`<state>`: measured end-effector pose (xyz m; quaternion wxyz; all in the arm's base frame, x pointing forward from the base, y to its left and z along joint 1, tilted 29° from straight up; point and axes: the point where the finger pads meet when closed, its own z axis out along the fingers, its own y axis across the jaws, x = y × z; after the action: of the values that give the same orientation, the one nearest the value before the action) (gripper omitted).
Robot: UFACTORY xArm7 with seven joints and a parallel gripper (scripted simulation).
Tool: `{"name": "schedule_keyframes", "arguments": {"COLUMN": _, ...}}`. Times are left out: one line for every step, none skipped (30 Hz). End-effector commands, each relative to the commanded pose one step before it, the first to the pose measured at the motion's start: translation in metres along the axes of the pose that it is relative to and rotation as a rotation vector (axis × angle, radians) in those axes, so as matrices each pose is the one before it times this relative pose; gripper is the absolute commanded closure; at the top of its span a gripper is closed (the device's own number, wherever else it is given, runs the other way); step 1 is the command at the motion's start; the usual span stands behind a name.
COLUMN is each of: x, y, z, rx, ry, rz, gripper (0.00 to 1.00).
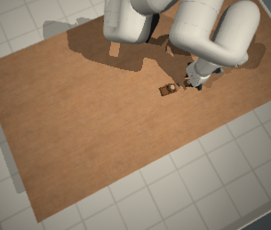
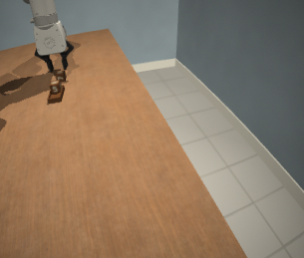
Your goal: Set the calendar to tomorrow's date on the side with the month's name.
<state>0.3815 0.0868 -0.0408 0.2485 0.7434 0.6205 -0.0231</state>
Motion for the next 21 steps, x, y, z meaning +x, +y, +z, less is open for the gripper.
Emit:
{"name": "schedule_keyframes", "arguments": {"x": 0.00134, "y": 0.00058, "z": 0.00306, "rx": -0.00177, "ry": 0.00264, "rz": -0.00014, "gripper": 0.51}}
{"name": "schedule_keyframes", "arguments": {"x": 0.00000, "y": -0.00001, "z": 0.00058, "rx": 0.00000, "ry": 0.00000, "rz": 0.00000, "gripper": 0.51}}
{"name": "schedule_keyframes", "arguments": {"x": 0.00000, "y": -0.00001, "z": 0.00050, "rx": 0.00000, "ry": 0.00000, "rz": 0.00000, "gripper": 0.51}}
{"name": "schedule_keyframes", "arguments": {"x": 0.00000, "y": -0.00001, "z": 0.00042, "rx": 0.00000, "ry": 0.00000, "rz": 0.00000, "gripper": 0.51}}
{"name": "schedule_keyframes", "arguments": {"x": 0.00000, "y": 0.00000, "z": 0.00000, "rx": 0.00000, "ry": 0.00000, "rz": 0.00000, "gripper": 0.51}}
{"name": "schedule_keyframes", "arguments": {"x": 0.00000, "y": 0.00000, "z": 0.00000, "rx": 0.00000, "ry": 0.00000, "rz": 0.00000, "gripper": 0.51}}
{"name": "schedule_keyframes", "arguments": {"x": 0.00000, "y": -0.00001, "z": 0.00034, "rx": 0.00000, "ry": 0.00000, "rz": 0.00000, "gripper": 0.51}}
{"name": "schedule_keyframes", "arguments": {"x": 0.00000, "y": -0.00001, "z": 0.00026, "rx": 0.00000, "ry": 0.00000, "rz": 0.00000, "gripper": 0.51}}
{"name": "schedule_keyframes", "arguments": {"x": 0.00000, "y": 0.00000, "z": 0.00020, "rx": 0.00000, "ry": 0.00000, "rz": 0.00000, "gripper": 0.51}}
{"name": "schedule_keyframes", "arguments": {"x": 0.00000, "y": 0.00000, "z": 0.00014, "rx": 0.00000, "ry": 0.00000, "rz": 0.00000, "gripper": 0.51}}
{"name": "schedule_keyframes", "arguments": {"x": 0.00000, "y": 0.00000, "z": 0.00009, "rx": 0.00000, "ry": 0.00000, "rz": 0.00000, "gripper": 0.51}}
{"name": "schedule_keyframes", "arguments": {"x": 0.00000, "y": 0.00000, "z": 0.00005, "rx": 0.00000, "ry": 0.00000, "rz": 0.00000, "gripper": 0.51}}
{"name": "schedule_keyframes", "arguments": {"x": 0.00000, "y": 0.00000, "z": 0.00002, "rx": 0.00000, "ry": 0.00000, "rz": 0.00000, "gripper": 0.51}}
{"name": "schedule_keyframes", "arguments": {"x": 0.00000, "y": 0.00000, "z": 0.00000, "rx": 0.00000, "ry": 0.00000, "rz": 0.00000, "gripper": 0.51}}
{"name": "schedule_keyframes", "arguments": {"x": 0.00000, "y": 0.00000, "z": 0.00000, "rx": 0.00000, "ry": 0.00000, "rz": 0.00000, "gripper": 0.51}}
{"name": "schedule_keyframes", "arguments": {"x": 0.00000, "y": 0.00000, "z": 0.00000, "rx": 0.00000, "ry": 0.00000, "rz": 0.00000, "gripper": 0.51}}
{"name": "schedule_keyframes", "arguments": {"x": 0.00000, "y": 0.00000, "z": 0.00000, "rx": 0.00000, "ry": 0.00000, "rz": 0.00000, "gripper": 0.51}}
{"name": "schedule_keyframes", "arguments": {"x": 0.00000, "y": 0.00000, "z": 0.00000, "rx": 0.00000, "ry": 0.00000, "rz": 0.00000, "gripper": 0.51}}
{"name": "schedule_keyframes", "arguments": {"x": 0.00000, "y": 0.00000, "z": 0.00000, "rx": 0.00000, "ry": 0.00000, "rz": 0.00000, "gripper": 0.51}}
{"name": "schedule_keyframes", "arguments": {"x": 0.00000, "y": 0.00000, "z": 0.00000, "rx": 0.00000, "ry": 0.00000, "rz": 0.00000, "gripper": 0.51}}
{"name": "schedule_keyframes", "arguments": {"x": 0.00000, "y": 0.00000, "z": 0.00000, "rx": 0.00000, "ry": 0.00000, "rz": 0.00000, "gripper": 0.51}}
